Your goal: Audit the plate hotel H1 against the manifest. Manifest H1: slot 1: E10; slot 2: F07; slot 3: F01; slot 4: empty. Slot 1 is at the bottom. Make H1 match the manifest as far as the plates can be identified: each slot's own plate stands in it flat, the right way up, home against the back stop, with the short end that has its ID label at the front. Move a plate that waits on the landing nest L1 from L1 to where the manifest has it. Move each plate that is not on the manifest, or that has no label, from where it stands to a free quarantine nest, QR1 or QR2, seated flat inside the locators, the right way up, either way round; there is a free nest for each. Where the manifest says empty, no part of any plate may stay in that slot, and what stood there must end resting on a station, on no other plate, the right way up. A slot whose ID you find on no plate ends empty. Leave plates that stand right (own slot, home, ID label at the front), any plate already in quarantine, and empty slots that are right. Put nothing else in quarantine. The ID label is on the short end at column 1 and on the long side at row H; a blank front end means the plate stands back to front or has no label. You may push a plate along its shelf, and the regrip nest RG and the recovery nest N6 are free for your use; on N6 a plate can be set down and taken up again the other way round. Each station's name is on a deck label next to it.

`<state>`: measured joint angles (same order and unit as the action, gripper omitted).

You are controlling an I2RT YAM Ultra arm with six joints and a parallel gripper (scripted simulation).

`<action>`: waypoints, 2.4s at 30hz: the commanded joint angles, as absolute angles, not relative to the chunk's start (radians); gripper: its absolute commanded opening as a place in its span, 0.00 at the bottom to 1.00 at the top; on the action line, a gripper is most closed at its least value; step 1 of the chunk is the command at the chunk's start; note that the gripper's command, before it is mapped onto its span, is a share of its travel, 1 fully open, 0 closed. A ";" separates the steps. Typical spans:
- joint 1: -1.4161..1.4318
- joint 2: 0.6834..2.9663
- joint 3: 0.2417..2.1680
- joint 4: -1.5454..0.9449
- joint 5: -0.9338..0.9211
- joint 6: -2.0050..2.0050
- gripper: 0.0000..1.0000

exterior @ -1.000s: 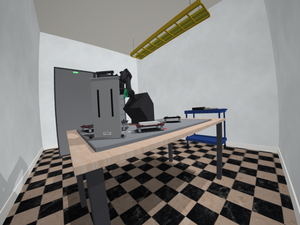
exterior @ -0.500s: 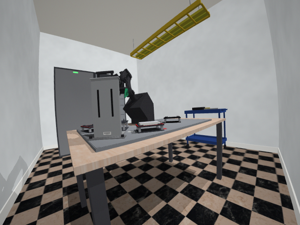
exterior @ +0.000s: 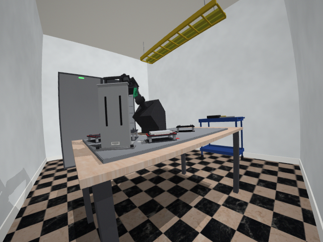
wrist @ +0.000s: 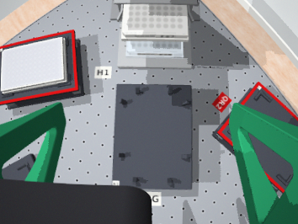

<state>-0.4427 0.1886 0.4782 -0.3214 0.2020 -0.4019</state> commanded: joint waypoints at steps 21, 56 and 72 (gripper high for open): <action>-0.195 0.160 0.549 -0.393 0.482 -0.390 1.00; -0.174 0.160 0.549 -0.392 0.503 -0.391 1.00; -0.408 0.206 0.422 -0.287 0.301 -0.407 1.00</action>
<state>-0.3588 0.1856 0.4465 -0.3447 0.3927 -0.3992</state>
